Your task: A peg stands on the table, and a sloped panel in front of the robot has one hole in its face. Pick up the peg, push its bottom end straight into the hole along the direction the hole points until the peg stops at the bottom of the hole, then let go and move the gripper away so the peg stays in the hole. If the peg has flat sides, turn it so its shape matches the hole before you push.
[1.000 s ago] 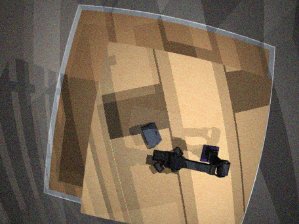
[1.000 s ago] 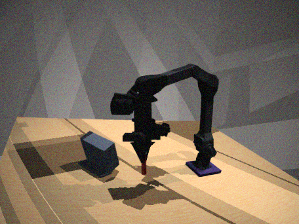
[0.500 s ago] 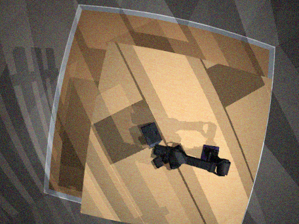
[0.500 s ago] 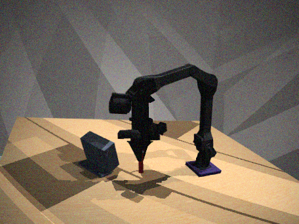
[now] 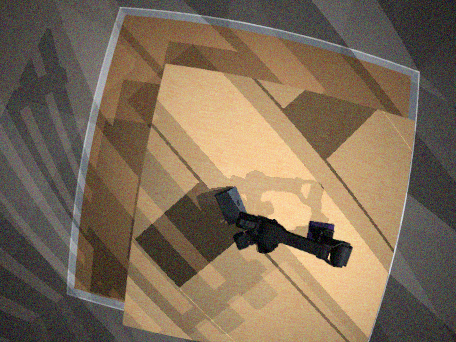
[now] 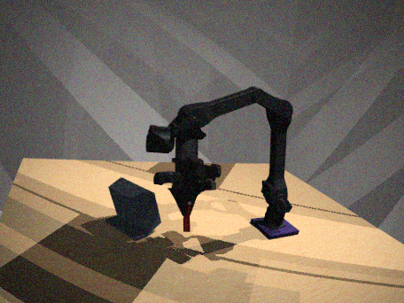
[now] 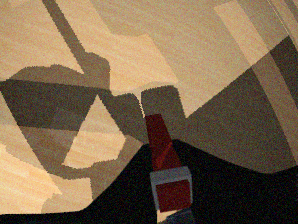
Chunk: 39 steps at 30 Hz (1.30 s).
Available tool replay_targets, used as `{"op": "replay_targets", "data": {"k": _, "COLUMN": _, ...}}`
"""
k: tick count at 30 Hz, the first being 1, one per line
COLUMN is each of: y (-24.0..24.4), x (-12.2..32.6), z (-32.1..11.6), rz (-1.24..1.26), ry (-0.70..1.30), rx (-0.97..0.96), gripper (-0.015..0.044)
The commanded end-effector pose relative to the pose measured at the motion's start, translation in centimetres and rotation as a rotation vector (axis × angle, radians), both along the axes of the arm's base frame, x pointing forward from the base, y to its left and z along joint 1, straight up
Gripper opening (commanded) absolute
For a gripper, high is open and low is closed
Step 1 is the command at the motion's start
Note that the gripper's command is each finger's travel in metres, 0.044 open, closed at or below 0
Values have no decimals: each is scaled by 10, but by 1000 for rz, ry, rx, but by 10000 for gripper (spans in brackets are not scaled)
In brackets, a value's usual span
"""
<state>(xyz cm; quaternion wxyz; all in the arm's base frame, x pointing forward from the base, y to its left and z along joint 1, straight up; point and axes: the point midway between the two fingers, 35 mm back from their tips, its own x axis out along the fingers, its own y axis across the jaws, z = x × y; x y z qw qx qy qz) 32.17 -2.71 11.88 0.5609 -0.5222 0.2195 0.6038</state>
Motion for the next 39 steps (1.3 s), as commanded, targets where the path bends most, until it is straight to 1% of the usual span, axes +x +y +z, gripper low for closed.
{"op": "replay_targets", "data": {"k": 1, "y": -4, "x": -1, "z": -2, "rz": -38, "ry": 6, "rx": 25, "gripper": 0}}
{"op": "replay_targets", "data": {"k": 39, "y": -46, "x": -5, "z": -3, "rz": -342, "ry": 15, "rx": 202, "gripper": 0}}
